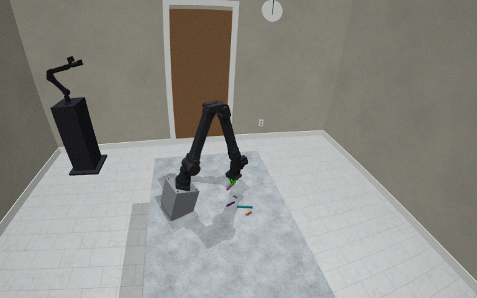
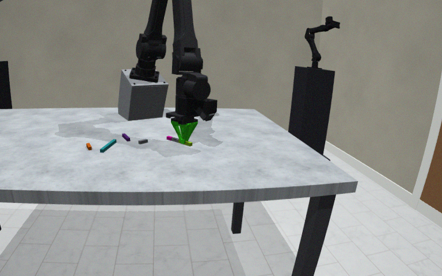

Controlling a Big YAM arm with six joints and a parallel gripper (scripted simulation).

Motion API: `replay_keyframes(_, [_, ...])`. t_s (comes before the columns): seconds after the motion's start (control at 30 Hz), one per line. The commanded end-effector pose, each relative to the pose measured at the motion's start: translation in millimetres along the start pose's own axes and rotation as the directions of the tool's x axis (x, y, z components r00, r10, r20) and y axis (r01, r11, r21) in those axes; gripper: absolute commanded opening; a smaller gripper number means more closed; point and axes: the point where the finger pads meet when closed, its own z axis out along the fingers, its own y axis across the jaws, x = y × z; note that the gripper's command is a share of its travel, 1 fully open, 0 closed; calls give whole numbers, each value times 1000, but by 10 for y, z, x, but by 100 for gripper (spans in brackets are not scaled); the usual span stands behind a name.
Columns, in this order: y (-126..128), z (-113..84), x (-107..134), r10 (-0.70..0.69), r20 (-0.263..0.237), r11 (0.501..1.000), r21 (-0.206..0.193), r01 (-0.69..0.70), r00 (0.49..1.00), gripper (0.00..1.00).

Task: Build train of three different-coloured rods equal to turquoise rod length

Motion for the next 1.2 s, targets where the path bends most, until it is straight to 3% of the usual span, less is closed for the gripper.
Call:
replay_keyframes(0.0, [-16,-45,-175,0,33,1000,10,-1,999,8])
replay_keyframes(0.37, [-16,-45,-175,0,33,1000,10,0,999,23])
replay_keyframes(0.73, [-16,-47,-176,0,34,1000,10,0,999,23])
replay_keyframes(1.03, [0,-207,-114,0,27,1000,8,0,1000,23])
replay_keyframes(1.17, [9,-363,-61,0,19,1000,6,-1,1000,23])
